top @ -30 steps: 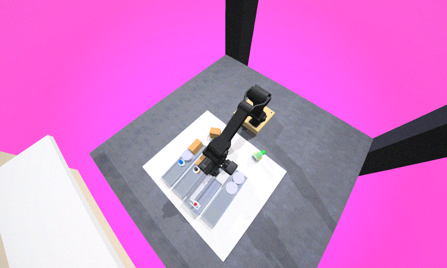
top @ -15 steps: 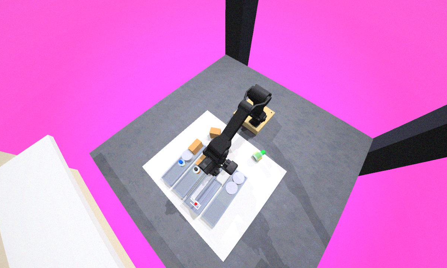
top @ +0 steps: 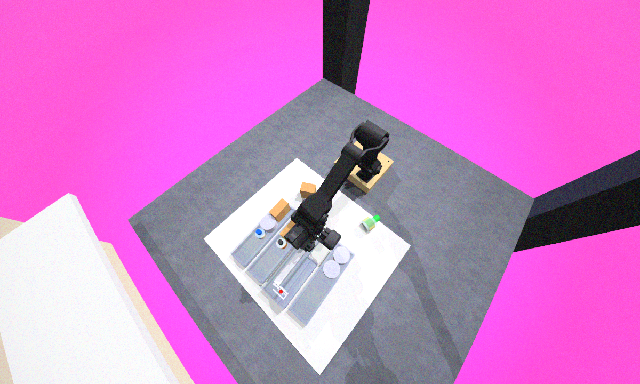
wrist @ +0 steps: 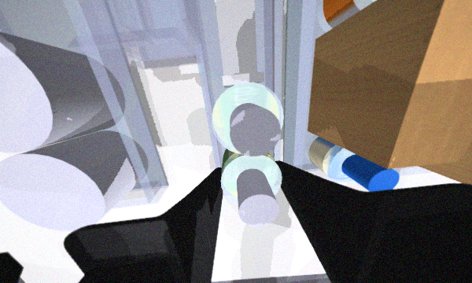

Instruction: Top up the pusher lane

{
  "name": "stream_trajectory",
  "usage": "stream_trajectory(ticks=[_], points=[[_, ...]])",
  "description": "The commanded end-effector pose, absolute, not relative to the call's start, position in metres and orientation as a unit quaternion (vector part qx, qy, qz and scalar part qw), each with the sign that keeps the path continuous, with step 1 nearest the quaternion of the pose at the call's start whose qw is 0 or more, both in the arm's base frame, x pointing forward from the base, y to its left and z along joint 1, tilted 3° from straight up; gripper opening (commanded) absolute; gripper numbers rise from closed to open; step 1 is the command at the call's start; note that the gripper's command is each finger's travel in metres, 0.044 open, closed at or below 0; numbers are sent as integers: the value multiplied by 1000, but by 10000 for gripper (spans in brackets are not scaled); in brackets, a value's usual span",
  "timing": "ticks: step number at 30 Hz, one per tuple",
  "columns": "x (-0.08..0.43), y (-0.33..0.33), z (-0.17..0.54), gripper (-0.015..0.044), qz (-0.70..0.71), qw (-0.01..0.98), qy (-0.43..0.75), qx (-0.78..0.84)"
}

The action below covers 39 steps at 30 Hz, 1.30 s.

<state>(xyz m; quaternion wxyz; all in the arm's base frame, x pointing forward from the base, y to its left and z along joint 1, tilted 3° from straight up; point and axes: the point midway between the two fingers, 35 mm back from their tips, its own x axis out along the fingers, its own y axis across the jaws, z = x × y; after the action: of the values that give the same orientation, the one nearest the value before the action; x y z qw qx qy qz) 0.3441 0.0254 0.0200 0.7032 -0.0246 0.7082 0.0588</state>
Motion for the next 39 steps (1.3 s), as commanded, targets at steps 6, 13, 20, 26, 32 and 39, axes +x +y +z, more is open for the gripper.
stream_trajectory(ticks=[6, 13, 20, 26, 32, 39], points=[[345, 25, 20, 0, 58, 707, 704, -24], [342, 25, 20, 0, 58, 707, 704, -24], [341, 25, 20, 0, 58, 707, 704, -24], [341, 25, 20, 26, 58, 707, 704, -24], [341, 25, 20, 184, 58, 707, 704, -24], [341, 25, 21, 308, 58, 707, 704, -24]])
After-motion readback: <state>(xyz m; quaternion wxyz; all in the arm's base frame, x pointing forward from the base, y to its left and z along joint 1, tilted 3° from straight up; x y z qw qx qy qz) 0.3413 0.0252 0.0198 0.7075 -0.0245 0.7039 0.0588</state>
